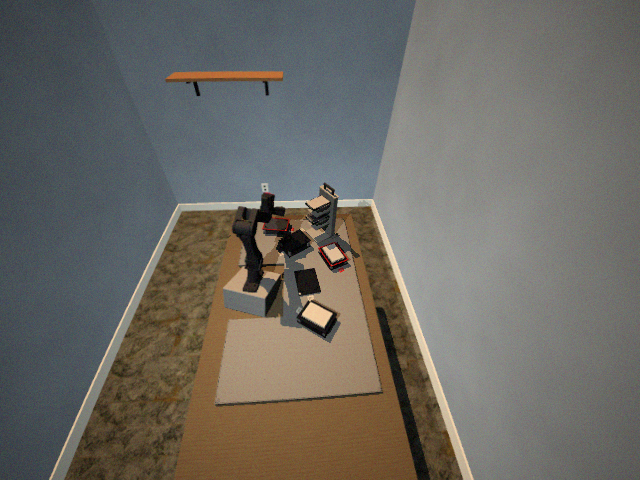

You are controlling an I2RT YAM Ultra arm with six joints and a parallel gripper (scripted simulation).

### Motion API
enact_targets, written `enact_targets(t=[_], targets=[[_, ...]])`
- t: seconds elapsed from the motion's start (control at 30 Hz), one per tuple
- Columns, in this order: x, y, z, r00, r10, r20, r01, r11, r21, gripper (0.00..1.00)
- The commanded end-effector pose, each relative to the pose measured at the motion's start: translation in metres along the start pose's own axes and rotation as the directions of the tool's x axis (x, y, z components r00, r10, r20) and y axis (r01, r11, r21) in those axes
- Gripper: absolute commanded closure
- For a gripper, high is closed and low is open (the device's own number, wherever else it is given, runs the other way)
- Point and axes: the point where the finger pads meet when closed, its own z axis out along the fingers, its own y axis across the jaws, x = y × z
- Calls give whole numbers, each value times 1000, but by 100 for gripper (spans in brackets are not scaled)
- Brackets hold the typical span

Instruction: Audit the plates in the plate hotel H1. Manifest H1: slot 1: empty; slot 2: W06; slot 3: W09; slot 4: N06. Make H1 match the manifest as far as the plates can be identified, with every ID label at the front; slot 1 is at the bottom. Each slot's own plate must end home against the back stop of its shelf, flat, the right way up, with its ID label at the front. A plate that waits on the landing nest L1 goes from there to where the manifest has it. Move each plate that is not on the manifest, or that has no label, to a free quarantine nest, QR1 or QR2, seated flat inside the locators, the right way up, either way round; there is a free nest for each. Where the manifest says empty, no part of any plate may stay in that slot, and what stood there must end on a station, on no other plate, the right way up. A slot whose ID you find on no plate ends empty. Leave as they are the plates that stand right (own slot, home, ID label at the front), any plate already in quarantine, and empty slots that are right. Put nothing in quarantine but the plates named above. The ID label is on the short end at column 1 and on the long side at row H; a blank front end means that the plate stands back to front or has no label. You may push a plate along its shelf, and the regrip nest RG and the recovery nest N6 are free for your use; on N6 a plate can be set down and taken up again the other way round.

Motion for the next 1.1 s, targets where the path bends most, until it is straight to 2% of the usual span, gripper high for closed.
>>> enact_targets(t=[0.0, 0.53, 0.57, 0.67, 0.73, 0.77, 0.87, 0.93, 1.07], targets=[[1, 5, -1, 1000, -4, -3, 4, 1000, -13, 0], [1, 5, -1, 1000, -4, -3, 4, 1000, -13, 0], [-4, 17, -2, 999, -33, 26, 33, 999, -23, 100], [-13, 20, -4, 993, -87, 80, 87, 996, 1, 100], [-25, 7, 3, 993, -81, 86, 78, 996, 37, 100], [-26, 6, 3, 994, -81, 74, 78, 996, 38, 100], [-35, 14, -3, 982, -135, 131, 128, 990, 61, 100], [-45, 4, 1, 977, -149, 150, 135, 986, 101, 100], [-53, 2, 0, 979, -148, 138, 135, 986, 102, 100]])
